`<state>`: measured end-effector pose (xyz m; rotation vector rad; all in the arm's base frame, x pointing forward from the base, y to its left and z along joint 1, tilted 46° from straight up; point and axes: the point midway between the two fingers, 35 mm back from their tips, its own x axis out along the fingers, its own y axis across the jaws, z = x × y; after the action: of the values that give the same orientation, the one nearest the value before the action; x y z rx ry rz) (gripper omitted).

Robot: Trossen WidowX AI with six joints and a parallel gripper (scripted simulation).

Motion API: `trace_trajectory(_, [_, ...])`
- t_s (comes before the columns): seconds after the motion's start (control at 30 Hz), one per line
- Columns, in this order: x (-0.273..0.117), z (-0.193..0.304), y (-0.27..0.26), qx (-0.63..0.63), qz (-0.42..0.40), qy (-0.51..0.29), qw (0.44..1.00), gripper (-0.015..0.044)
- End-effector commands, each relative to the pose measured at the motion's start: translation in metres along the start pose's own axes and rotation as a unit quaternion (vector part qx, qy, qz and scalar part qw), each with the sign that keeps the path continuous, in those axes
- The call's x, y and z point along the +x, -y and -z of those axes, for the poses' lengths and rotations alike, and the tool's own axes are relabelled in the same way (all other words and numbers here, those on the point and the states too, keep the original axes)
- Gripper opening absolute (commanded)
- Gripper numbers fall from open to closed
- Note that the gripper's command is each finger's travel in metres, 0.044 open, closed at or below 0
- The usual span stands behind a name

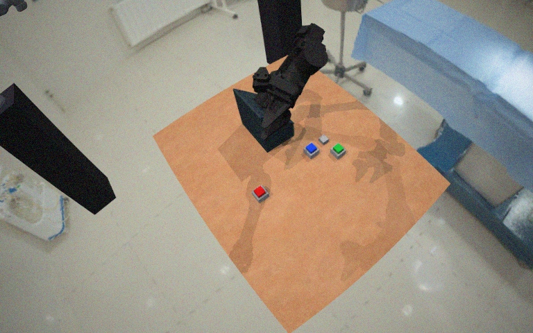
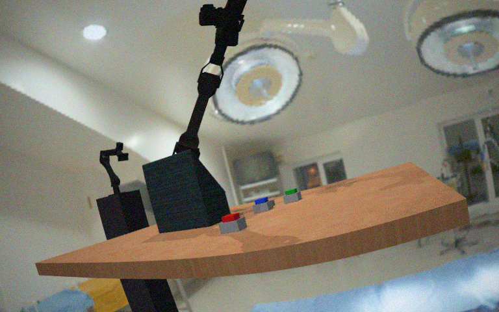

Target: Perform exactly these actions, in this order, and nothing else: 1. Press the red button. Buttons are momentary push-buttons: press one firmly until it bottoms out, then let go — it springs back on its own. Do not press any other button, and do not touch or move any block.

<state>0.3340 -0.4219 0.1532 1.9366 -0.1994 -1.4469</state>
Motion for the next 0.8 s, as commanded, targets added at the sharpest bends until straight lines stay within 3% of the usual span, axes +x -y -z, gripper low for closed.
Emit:
trace_trajectory(0.0, [0.042, 0.003, 0.062, -0.202, 0.099, -0.043, 0.973, 0.04])
trace_trajectory(0.33, [0.075, 0.004, 0.137, -0.421, 0.182, -0.138, 0.878, 0.04])
trace_trajectory(0.77, [0.094, 0.003, 0.236, -0.632, 0.217, -0.316, 0.673, 0.04])
